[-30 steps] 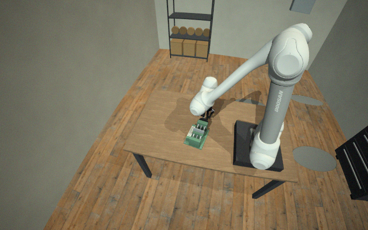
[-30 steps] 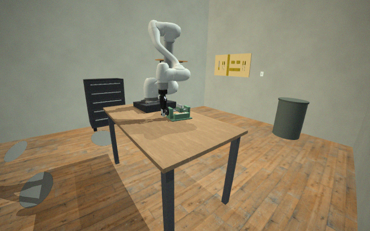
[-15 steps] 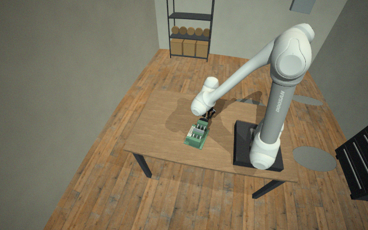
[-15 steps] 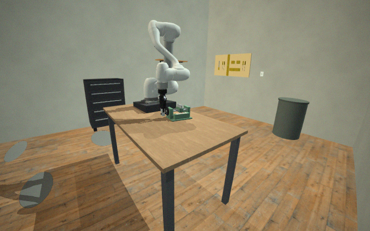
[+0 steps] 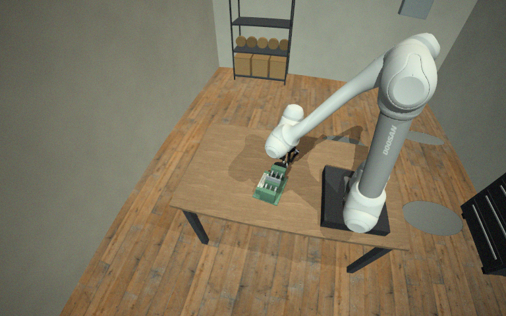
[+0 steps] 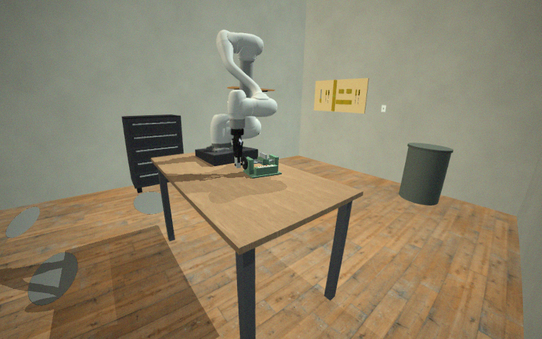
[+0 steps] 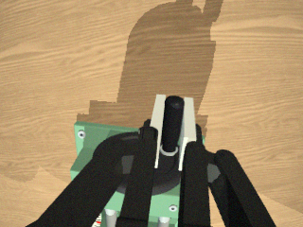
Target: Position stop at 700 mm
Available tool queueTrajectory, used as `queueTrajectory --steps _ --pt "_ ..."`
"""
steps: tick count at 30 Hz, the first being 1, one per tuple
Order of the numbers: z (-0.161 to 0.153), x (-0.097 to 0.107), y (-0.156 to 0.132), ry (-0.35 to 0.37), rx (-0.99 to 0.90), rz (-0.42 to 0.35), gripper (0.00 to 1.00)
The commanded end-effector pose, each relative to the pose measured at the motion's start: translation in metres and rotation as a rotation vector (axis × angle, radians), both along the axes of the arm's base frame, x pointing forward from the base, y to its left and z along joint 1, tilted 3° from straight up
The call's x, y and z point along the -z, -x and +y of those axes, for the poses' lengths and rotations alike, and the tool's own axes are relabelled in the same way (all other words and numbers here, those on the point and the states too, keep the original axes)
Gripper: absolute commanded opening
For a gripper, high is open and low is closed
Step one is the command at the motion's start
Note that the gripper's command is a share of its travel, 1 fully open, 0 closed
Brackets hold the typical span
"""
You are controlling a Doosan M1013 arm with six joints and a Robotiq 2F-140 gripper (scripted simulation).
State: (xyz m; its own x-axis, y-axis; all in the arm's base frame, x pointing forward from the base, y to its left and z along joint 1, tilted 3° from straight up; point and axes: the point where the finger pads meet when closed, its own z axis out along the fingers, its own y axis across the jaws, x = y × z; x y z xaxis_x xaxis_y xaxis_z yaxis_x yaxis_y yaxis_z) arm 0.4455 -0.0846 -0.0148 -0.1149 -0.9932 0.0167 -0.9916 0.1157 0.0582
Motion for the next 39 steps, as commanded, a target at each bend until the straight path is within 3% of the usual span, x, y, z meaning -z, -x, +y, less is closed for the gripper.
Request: queueTrajectory --steps 1,21,39 --pt "0.000 -0.004 0.001 0.000 0.000 0.000 0.04" --pt "0.000 -0.035 -0.008 0.000 0.000 0.000 0.04" --pt "-0.001 -0.039 -0.017 0.000 0.000 0.000 0.04"
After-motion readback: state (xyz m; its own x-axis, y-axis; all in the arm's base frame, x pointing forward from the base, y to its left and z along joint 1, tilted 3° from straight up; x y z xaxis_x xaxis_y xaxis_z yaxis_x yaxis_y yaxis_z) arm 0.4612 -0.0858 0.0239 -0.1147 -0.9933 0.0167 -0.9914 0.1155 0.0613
